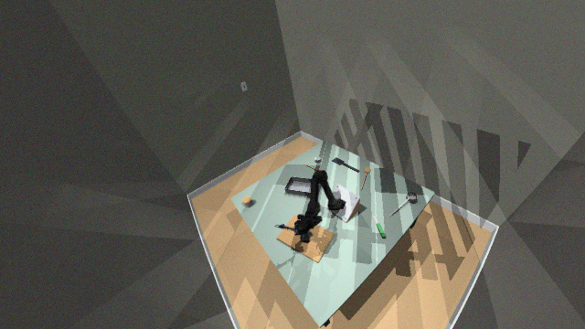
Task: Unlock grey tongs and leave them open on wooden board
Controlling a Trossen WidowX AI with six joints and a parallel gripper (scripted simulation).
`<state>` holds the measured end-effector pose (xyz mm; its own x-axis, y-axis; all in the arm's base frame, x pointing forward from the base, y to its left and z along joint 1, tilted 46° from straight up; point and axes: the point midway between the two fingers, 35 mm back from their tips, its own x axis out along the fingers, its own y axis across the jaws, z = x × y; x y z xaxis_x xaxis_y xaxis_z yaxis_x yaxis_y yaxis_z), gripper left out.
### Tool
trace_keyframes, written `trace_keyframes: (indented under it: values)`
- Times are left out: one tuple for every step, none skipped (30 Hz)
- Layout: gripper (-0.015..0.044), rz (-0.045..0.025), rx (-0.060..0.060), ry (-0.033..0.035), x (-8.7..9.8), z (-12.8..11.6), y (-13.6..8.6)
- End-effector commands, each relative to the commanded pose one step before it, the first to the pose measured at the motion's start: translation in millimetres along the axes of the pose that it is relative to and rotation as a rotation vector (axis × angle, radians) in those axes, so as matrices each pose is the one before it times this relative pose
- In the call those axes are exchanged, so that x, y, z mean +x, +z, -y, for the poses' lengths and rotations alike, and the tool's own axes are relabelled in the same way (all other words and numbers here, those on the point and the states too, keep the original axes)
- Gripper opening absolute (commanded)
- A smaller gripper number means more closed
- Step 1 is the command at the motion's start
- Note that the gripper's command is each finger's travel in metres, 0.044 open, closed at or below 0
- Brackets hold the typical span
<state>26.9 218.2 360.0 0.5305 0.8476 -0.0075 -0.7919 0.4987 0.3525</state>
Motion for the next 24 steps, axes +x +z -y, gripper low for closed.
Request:
trace_keyframes:
  values:
    - [-0.015,0.03442,0.0381,-0.01999,-6.87,4.67,-1.63]
    - [-0.015,0.00544,0.009,-0.00413,-1.66,0.9,-1.37]
    - [-0.015,0.00583,0.0101,-0.00526,-1.68,1.21,-1.2]
    - [-0.015,0.0054,0.0103,-0.00508,-1.71,1.28,-1.09]
    - [-0.015,0.00542,0.0105,-0.0067,-1.8,1.61,-1.25]
    - [-0.015,0.00463,0.0067,-0.00535,-1.86,1.58,-1.32]
    - [-0.015,0.00412,0.0105,-0.0071,-1.73,1.79,-1.31]
    - [-0.015,0.00332,0.012,-0.00583,-1.79,1.7,-1.35]
    - [-0.015,0.00318,0.0098,-0.00775,-1.7,2.06,-1.43]
    - [-0.015,0.00239,0.0103,-0.00739,-1.61,1.97,-1.36]
    - [-0.015,0.00206,0.0099,-0.00764,-1.56,2.06,-1.33]
    - [-0.015,0.00144,0.0102,-0.00756,-1.58,2.11,-1.43]
    - [-0.015,0.001,0.0101,-0.00765,-1.56,2.18,-1.46]
    - [-0.015,0.00049,0.0079,-0.00609,-1.21,1.77,-1.17]
    - [-0.015,0.00018,0.0048,-0.00378,-0.73,1.11,-0.72]
    - [-0.015,0.00004,0.0016,-0.00128,-0.25,0.38,-0.25]
    - [-0.015,0.0,0.0,0.0,0.0,0.0,0.0]
    - [-0.015,0.0,0.0,0.0,0.0,0.0,0.0]
    - [-0.015,0.0,0.0,0.0,0.0,0.0,0.0]
    - [-0.015,0.0,0.0,0.0,0.0,0.0,0.0]
    - [-0.015,0.0,0.0,0.0,0.0,0.0,0.0]
    - [-0.015,0.0,0.0,0.0,0.0,0.0,0.0]
    - [-0.015,0.0,0.0,0.0,0.0,0.0,0.0]
    - [-0.015,0.0,0.0,0.0,0.0,0.0,0.0]
